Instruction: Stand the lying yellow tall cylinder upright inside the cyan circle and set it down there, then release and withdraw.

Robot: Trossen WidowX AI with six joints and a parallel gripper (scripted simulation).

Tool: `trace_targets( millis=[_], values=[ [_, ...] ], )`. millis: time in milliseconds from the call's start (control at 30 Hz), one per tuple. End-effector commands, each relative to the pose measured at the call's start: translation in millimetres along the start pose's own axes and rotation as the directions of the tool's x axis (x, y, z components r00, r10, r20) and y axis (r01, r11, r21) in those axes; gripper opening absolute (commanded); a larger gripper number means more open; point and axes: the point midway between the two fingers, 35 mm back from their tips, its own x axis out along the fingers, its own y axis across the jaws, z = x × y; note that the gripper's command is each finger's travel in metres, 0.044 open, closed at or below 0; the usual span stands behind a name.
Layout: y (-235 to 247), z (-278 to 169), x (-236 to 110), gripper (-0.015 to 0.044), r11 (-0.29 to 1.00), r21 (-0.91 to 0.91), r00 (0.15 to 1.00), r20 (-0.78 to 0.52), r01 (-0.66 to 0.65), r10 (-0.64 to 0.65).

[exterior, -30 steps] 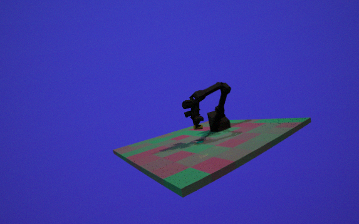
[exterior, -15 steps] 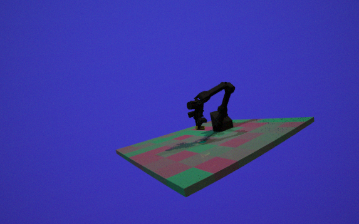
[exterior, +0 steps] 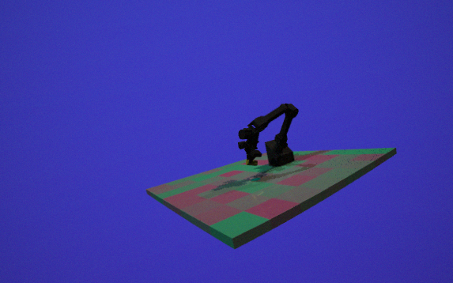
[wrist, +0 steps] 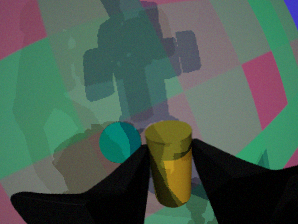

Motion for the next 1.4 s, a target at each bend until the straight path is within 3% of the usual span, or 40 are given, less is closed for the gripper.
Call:
trace_targets(
  millis=[0, 1367],
  values=[
    [-1.2, -0.3, 1.7, 0.0105, 1.000, 0.003, 1.000, 0.024, 0.018, -0.018],
    [1.5, 2.5, 9.5, 0.0105, 0.994, 0.013, 0.955, 0.275, 0.110, -0.109]
  ],
)
